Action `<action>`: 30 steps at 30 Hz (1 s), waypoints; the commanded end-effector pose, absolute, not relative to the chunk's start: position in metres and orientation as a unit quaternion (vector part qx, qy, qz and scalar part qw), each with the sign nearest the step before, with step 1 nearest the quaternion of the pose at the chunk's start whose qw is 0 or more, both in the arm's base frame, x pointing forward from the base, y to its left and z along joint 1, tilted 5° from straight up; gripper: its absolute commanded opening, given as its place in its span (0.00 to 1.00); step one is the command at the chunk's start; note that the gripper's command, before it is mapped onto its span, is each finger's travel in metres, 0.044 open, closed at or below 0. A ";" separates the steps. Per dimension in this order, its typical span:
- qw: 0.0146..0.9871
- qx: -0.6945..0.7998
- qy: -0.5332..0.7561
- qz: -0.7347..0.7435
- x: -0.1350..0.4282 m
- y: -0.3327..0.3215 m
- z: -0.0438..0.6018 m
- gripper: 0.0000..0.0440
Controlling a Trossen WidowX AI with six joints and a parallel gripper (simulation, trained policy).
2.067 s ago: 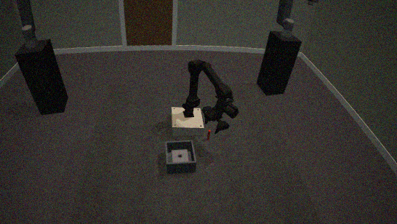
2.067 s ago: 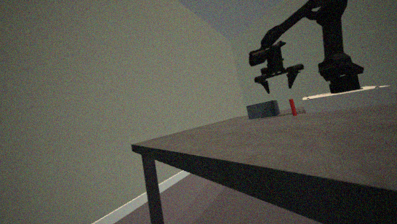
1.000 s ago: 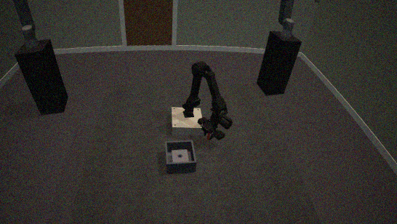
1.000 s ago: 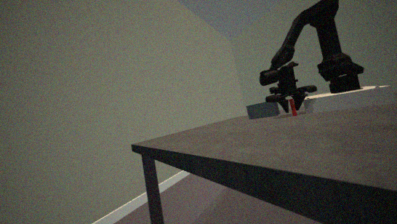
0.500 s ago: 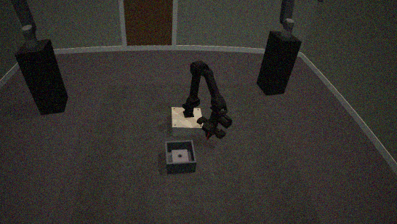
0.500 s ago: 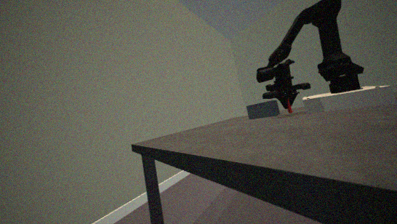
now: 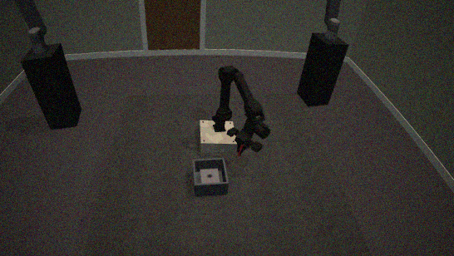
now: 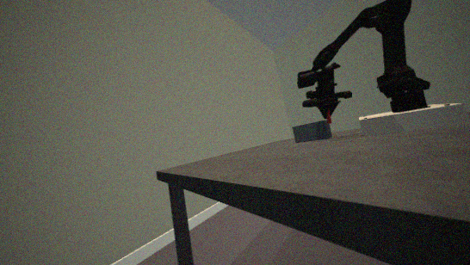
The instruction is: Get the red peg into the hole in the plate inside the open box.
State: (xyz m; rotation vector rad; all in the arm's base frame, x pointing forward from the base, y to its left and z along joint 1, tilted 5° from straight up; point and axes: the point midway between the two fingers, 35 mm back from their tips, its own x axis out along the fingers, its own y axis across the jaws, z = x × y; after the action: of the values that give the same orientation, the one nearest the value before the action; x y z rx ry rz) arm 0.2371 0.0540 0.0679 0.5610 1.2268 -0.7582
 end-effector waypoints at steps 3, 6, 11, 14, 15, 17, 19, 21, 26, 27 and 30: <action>0.729 0.241 0.541 -0.344 0.253 0.037 0.091 0.00; 0.730 0.238 0.537 -0.348 0.259 0.026 0.097 0.00; 0.728 0.241 0.533 -0.358 0.268 0.007 0.102 0.00; 0.726 0.244 0.530 -0.364 0.273 -0.005 0.104 0.00; 0.726 0.245 0.529 -0.366 0.275 -0.009 0.104 0.00; 0.725 0.248 0.526 -0.370 0.278 -0.016 0.105 0.00; 0.724 0.251 0.523 -0.374 0.282 -0.024 0.106 0.00; 0.722 0.254 0.521 -0.378 0.285 -0.032 0.106 0.00; 0.719 0.263 0.513 -0.387 0.293 -0.050 0.104 0.00; 0.719 0.265 0.512 -0.389 0.295 -0.054 0.103 0.00; 0.717 0.272 0.506 -0.394 0.300 -0.065 0.101 0.00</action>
State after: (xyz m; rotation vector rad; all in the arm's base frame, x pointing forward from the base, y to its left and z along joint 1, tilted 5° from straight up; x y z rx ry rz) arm 0.2930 -0.0537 0.1021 0.5857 1.1332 -0.8648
